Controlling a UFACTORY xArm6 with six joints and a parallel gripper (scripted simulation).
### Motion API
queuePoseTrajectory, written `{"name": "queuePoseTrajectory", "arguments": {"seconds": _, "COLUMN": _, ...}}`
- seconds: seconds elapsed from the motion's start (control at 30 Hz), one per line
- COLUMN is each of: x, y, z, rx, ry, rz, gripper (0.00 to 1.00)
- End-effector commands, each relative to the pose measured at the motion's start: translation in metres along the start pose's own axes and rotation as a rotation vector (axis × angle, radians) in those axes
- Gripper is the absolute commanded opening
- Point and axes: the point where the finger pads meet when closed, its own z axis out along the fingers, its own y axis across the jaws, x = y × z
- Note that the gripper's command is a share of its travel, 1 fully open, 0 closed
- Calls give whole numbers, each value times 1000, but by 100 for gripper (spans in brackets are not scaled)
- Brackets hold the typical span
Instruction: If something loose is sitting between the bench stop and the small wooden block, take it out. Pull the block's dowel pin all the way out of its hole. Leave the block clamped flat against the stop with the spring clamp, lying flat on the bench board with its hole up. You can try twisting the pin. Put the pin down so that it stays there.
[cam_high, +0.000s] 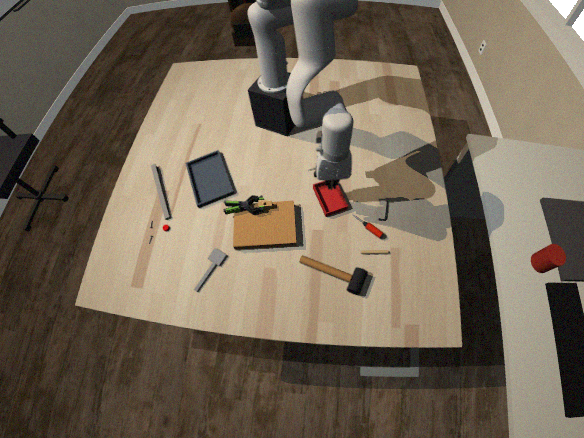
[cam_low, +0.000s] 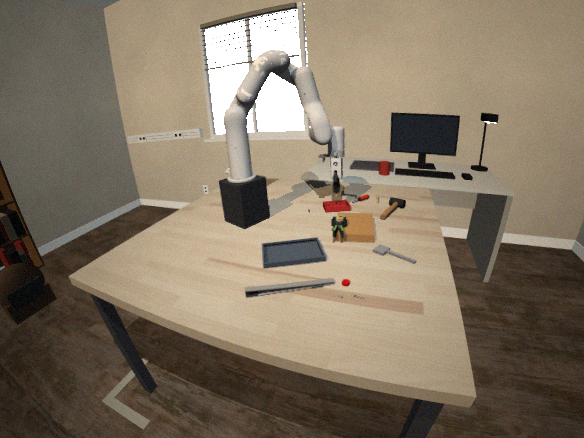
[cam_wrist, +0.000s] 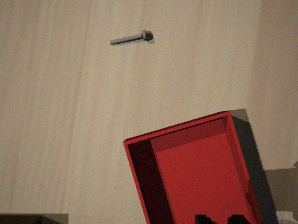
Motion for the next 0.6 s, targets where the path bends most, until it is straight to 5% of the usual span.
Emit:
{"name": "queuePoseTrajectory", "arguments": {"seconds": 0.0, "x": -2, "y": 1, "z": 0, "rx": -1, "ry": -4, "rz": 0, "gripper": 0}}
{"name": "queuePoseTrajectory", "arguments": {"seconds": 0.57, "x": -2, "y": 1, "z": 19, "rx": -1, "ry": -4, "rz": 0, "gripper": 0}}
